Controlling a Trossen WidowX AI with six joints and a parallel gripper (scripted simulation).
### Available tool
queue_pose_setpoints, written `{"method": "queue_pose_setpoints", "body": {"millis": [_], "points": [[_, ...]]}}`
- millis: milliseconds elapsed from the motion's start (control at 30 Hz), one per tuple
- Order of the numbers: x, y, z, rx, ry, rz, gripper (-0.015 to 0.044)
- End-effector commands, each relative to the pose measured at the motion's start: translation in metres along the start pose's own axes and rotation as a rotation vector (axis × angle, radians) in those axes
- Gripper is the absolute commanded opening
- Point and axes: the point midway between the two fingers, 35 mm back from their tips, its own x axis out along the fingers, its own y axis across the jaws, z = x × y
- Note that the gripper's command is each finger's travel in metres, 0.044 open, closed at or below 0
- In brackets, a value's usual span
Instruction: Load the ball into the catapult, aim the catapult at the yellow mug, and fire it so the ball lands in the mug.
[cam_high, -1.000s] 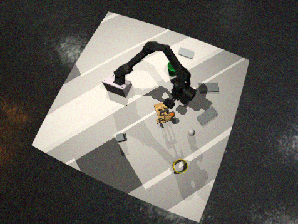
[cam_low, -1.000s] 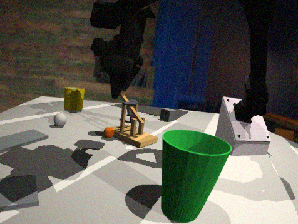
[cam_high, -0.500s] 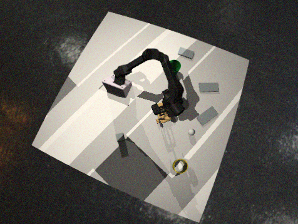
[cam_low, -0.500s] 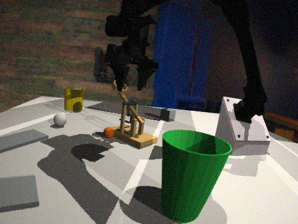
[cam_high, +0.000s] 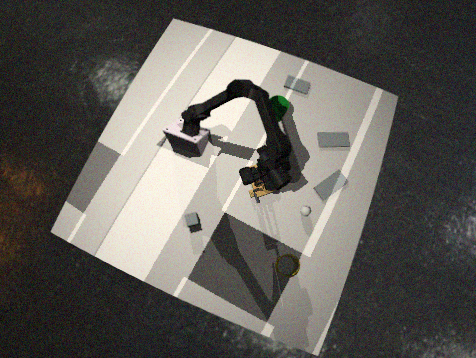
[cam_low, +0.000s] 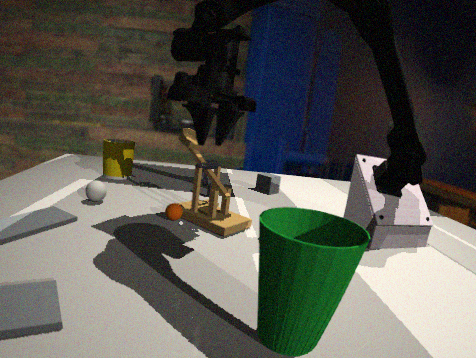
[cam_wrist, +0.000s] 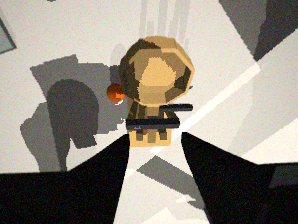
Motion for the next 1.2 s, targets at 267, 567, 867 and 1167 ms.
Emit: {"method": "queue_pose_setpoints", "body": {"millis": [267,567,867,1167], "points": [[0.001,0.000,0.000,0.008,0.004,0.003,0.0000],[0.005,0.000,0.003,0.008,0.004,0.003,0.0000],[0.017,0.000,0.012,0.008,0.003,0.003,0.0000],[0.029,0.001,0.020,0.007,0.003,0.004,0.0000]]}}
